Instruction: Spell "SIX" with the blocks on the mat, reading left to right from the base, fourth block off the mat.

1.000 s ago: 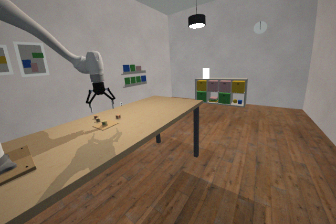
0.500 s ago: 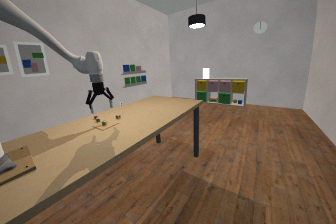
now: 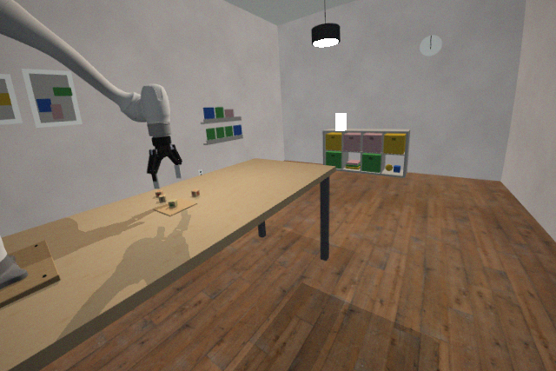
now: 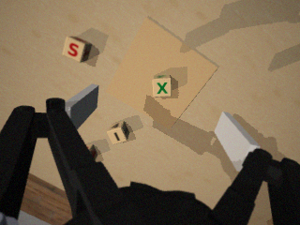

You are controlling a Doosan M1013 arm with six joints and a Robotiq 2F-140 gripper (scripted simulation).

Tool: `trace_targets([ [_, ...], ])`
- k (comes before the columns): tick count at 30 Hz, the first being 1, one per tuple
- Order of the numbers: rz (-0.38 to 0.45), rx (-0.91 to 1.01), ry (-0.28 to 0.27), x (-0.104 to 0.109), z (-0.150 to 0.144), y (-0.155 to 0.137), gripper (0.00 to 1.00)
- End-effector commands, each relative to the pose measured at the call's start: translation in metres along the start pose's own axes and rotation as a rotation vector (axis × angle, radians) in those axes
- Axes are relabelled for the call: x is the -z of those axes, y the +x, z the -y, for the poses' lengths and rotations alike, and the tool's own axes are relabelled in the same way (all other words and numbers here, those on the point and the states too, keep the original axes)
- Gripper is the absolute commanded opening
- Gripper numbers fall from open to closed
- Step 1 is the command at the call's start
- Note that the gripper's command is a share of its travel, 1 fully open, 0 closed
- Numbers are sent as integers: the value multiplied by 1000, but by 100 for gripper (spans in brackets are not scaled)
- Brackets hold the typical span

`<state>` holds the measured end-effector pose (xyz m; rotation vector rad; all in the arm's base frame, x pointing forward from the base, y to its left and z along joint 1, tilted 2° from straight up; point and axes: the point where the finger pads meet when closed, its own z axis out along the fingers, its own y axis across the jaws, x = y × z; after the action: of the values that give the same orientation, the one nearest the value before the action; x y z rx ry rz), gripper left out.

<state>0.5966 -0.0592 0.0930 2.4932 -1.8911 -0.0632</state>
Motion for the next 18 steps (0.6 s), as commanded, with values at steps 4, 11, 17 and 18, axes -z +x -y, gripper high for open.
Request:
trace_targets([
  [4, 1, 231, 1, 0, -4, 3, 100],
  [11, 1, 270, 1, 0, -4, 3, 40],
  [17, 1, 270, 1, 0, -4, 3, 40],
  [18, 1, 270, 1, 0, -4, 3, 40],
])
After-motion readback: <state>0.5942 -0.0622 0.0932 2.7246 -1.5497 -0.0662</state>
